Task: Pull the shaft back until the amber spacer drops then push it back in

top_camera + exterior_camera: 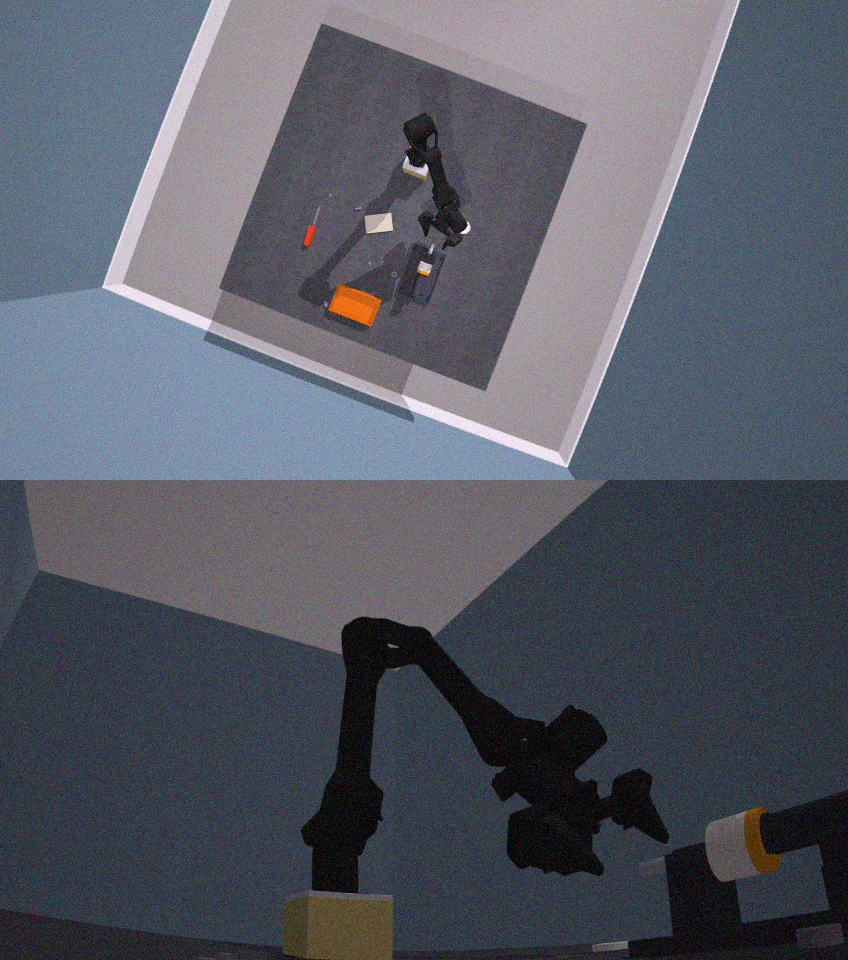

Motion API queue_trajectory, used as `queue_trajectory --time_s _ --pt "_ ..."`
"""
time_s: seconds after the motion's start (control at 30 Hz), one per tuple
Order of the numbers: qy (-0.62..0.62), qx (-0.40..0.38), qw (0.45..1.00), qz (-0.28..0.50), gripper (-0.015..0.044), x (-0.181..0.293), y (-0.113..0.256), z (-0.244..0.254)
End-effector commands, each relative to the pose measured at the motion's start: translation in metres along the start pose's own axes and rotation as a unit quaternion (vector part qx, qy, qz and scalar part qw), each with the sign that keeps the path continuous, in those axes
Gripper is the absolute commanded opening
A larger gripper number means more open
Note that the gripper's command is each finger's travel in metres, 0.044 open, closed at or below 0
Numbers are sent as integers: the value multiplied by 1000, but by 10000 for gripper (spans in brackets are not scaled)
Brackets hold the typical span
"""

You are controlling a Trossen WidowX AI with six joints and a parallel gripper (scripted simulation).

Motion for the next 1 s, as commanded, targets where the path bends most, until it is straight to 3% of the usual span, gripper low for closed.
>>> queue_trajectory --time_s 0.0,0.97 --pt "226 -7 974 -20 440 5 2 -2" --pt "226 -7 974 -20 440 5 -8 -3"
Point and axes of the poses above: the point midway between the two fingers, 35 mm back from their tips, its own y axis back along the fingers, its own z axis across the jaws, x = y × z, the point moved 5 cm from there along y, back along the fingers, and after that the axes turned 11 degrees about -y, right-handed, at the moved point
